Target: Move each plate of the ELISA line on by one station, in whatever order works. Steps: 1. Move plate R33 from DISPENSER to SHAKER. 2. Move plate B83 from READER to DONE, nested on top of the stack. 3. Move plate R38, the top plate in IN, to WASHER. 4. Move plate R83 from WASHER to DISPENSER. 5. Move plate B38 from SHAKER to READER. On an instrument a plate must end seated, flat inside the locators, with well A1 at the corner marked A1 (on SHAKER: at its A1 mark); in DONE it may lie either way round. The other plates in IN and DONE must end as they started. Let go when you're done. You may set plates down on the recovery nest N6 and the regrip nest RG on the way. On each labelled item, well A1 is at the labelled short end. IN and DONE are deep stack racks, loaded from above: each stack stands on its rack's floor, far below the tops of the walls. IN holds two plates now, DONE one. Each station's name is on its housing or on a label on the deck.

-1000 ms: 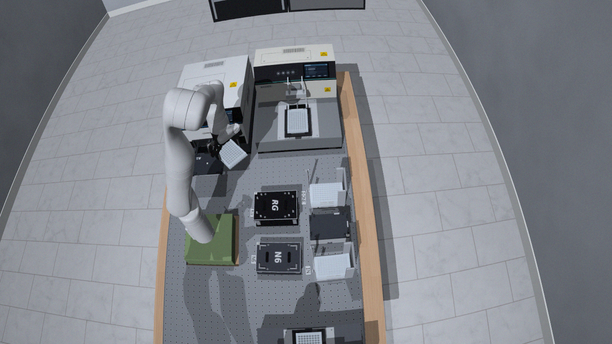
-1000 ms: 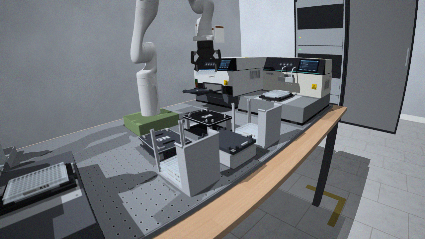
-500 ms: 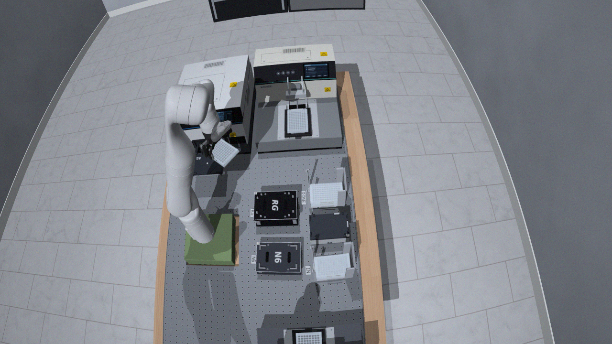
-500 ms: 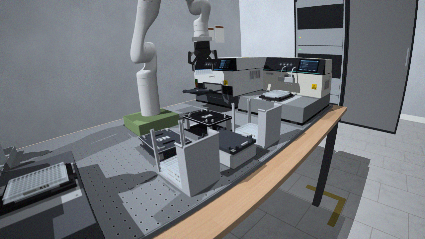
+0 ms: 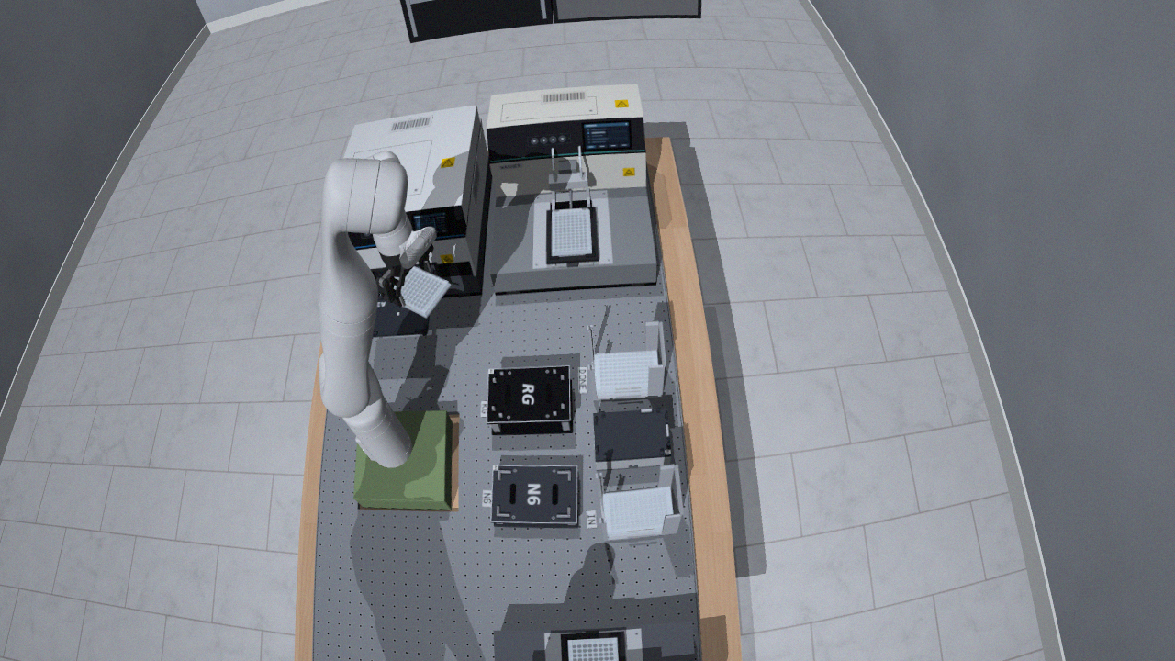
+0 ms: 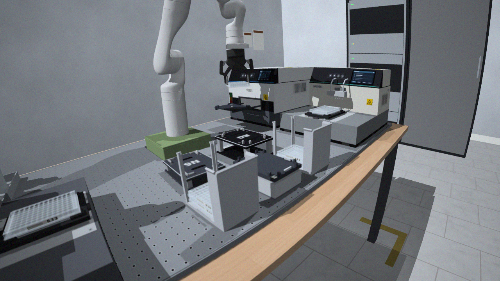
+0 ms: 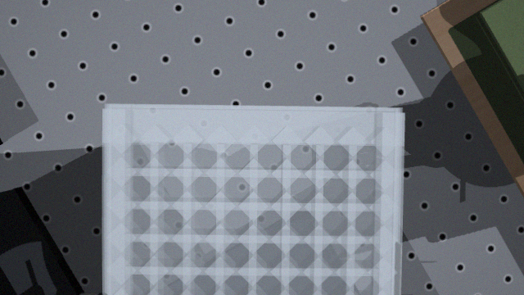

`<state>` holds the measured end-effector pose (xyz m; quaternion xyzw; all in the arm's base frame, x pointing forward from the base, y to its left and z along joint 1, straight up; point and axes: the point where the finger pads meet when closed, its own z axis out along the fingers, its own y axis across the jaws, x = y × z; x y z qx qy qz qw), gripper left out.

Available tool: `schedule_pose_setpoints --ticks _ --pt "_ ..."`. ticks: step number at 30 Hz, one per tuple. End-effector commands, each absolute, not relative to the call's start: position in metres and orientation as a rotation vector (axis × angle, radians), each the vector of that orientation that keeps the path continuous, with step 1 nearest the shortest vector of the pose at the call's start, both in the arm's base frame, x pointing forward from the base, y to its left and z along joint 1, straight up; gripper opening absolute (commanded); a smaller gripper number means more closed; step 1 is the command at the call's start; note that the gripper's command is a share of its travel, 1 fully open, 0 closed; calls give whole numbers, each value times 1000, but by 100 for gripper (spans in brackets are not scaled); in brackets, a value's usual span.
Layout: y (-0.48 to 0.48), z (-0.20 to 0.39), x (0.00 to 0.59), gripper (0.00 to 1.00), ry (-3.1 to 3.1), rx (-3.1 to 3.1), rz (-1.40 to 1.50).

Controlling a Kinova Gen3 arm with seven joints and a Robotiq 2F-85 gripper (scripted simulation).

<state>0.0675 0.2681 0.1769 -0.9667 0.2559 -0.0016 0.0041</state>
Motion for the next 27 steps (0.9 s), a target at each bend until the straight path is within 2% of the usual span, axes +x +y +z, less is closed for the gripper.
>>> schedule_pose_setpoints --ticks 1,14,27 --pt "270 176 55 94 726 -3052 -14" --pt "273 177 43 94 507 -3094 -13" --pt "284 176 2 94 306 -3121 -15"
